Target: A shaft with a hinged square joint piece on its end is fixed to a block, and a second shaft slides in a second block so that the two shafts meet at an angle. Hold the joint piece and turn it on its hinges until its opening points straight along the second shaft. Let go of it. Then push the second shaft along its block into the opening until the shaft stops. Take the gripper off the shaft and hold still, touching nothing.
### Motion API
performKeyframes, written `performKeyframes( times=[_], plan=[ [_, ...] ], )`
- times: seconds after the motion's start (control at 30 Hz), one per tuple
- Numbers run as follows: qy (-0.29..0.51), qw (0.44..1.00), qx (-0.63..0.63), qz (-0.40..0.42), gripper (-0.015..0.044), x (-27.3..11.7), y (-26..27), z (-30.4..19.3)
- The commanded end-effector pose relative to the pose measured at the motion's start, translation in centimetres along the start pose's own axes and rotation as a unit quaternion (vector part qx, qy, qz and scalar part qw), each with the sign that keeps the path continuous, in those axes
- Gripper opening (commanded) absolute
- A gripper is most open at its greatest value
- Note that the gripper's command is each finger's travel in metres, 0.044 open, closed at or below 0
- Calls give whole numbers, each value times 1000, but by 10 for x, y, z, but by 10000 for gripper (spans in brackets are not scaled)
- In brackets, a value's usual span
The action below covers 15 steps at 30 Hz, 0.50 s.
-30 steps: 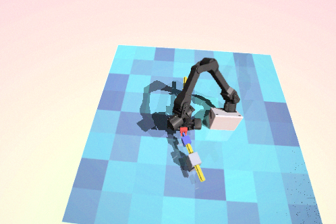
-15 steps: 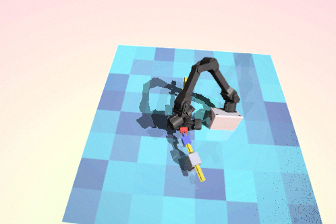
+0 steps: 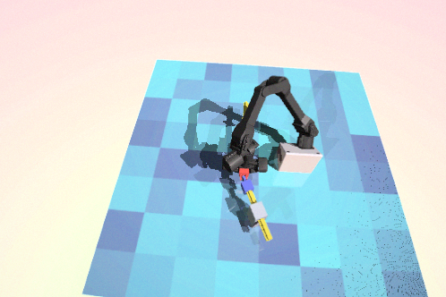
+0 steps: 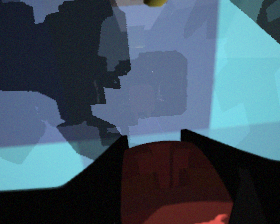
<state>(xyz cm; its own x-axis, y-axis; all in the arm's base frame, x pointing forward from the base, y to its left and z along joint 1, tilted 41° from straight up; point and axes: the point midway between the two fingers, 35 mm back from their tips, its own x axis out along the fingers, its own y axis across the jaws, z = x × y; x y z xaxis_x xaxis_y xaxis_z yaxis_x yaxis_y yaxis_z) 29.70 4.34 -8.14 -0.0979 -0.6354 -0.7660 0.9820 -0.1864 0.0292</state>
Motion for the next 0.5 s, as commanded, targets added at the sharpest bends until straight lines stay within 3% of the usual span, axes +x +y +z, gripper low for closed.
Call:
performKeyframes(
  times=[0.0,0.27,0.47],
  plan=[
    [0,1000,0,0,226,0,0,0],
    [0,1000,0,0,436,0,0,0],
    [0,1000,0,0,440,0,0,0]
  ],
)
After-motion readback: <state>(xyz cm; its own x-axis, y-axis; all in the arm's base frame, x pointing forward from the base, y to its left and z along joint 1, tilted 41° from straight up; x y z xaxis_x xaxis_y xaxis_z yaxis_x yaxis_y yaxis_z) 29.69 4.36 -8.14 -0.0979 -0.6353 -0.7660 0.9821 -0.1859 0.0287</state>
